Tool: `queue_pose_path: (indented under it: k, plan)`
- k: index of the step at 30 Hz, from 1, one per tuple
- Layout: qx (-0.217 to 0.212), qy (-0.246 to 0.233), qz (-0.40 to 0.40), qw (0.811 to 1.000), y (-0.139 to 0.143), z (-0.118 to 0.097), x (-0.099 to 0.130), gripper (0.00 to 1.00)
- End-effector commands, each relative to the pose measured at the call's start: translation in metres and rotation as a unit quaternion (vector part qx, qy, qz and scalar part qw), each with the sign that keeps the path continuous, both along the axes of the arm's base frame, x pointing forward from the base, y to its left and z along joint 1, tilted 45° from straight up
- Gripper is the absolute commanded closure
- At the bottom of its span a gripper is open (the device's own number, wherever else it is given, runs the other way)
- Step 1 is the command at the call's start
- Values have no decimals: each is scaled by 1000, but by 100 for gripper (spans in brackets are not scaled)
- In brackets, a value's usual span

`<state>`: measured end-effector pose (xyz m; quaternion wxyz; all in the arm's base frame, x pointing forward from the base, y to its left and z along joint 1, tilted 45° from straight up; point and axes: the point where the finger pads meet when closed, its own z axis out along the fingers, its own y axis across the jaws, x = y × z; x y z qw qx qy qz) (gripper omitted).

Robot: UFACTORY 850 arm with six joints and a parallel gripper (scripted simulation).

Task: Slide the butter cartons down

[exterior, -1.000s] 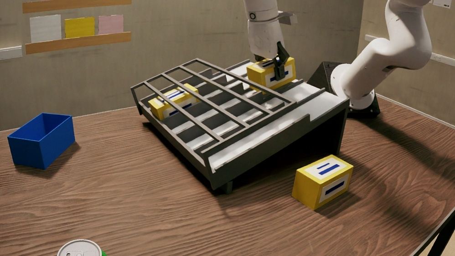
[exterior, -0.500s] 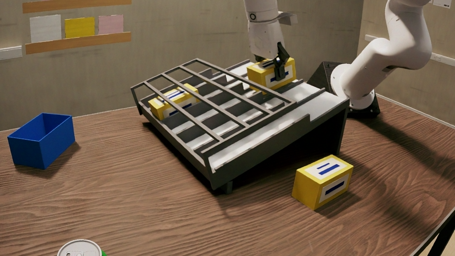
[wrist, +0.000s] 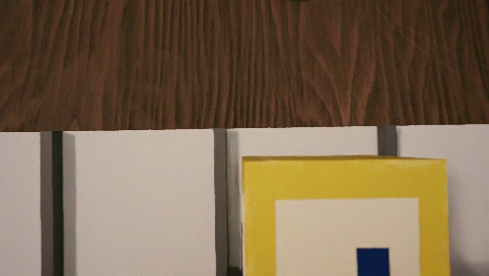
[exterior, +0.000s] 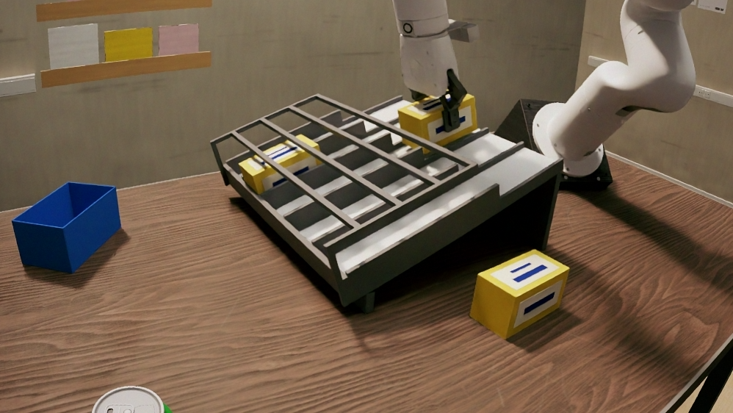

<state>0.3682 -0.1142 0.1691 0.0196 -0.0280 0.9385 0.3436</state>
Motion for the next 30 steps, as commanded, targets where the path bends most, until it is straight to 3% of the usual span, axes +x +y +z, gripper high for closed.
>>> queue_pose_path:
  k: [1, 30]
  plan:
    - [0, -1, 0, 1000, -1, 0, 0, 100]
    - [0, -1, 0, 1000, 2, -4, 1, 100]
